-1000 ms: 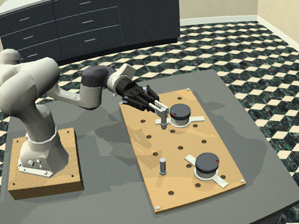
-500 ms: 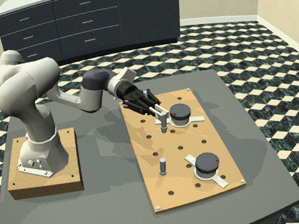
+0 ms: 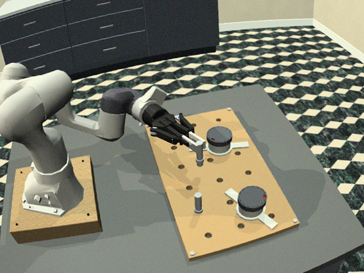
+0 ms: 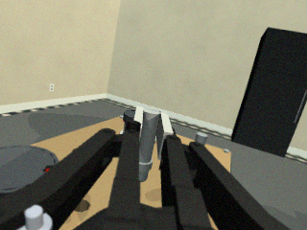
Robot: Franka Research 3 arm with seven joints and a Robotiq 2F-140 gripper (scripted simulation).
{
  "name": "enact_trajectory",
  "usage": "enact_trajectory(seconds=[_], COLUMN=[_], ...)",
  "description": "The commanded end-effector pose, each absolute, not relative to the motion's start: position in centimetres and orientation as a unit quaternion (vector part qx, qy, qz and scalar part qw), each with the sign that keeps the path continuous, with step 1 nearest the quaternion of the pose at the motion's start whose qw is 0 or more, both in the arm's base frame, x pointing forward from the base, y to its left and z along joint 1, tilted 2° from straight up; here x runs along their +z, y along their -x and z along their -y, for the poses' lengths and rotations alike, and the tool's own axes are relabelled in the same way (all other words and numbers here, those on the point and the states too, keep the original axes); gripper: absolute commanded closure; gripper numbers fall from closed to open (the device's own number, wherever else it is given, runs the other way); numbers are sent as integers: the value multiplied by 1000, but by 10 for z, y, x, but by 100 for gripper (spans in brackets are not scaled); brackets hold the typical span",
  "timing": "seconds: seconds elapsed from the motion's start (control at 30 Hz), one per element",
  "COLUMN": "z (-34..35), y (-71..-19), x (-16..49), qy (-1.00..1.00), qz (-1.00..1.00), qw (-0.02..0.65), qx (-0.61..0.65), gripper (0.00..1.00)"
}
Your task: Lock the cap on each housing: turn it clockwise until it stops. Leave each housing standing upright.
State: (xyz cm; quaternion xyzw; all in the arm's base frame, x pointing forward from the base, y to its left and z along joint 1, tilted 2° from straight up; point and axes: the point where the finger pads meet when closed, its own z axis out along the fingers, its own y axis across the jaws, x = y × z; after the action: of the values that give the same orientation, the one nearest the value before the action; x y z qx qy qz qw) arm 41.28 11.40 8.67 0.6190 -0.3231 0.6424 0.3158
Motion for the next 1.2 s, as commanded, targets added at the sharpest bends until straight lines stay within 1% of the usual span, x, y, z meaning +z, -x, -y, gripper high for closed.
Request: enact_trajectory(seconds=[0.0,1.17], z=[-112,-113], y=[-412,-413], x=[83,57], qy=[-615,-615], qz=[330,330], qw=[313,313], qx=[644,644], gripper=[90,90])
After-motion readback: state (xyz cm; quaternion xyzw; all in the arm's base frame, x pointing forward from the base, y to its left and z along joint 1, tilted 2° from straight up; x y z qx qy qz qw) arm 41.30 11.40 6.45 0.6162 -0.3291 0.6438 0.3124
